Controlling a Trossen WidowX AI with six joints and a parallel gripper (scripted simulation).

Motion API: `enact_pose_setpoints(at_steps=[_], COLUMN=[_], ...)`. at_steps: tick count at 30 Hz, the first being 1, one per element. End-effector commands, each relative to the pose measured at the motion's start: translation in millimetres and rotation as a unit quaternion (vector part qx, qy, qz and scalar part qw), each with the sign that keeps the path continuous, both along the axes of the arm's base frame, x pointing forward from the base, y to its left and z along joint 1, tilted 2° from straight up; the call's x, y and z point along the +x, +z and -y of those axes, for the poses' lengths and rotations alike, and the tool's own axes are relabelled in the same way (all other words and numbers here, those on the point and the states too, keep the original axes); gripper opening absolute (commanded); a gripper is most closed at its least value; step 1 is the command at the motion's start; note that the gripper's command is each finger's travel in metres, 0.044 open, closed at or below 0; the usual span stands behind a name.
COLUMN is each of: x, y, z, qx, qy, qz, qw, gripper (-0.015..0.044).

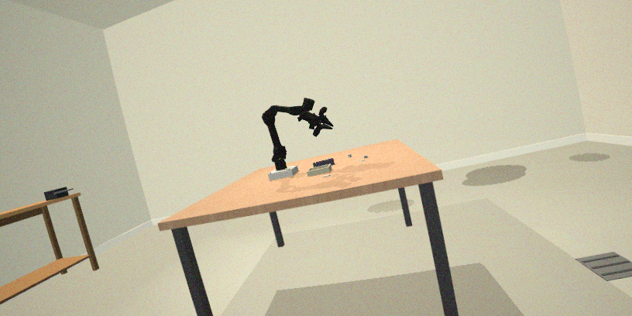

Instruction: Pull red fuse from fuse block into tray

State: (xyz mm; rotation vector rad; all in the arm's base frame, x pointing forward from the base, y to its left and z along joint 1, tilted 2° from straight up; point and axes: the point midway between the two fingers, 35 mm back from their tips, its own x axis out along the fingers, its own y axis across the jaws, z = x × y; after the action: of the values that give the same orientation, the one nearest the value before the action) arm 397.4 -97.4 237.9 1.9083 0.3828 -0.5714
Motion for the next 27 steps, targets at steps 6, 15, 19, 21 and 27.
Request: enact_pose_setpoints(at_steps=[6,15,19,21,27], x=[-45,-115,-115,-115,-115], y=[-107,-158,-158,-159,-164], z=[-84,-127,-127,-127,-127], qx=[-0.09,-0.182,-0.182,-0.182,-0.182], qy=[0.167,0.329,0.329,0.329,0.329], qz=[-0.245,-0.415,-0.415,-0.415,-0.415], qw=[0.951,0.829,0.829,0.829,0.829], gripper=[0.0074,0.0074,0.0074,0.0074,0.0074])
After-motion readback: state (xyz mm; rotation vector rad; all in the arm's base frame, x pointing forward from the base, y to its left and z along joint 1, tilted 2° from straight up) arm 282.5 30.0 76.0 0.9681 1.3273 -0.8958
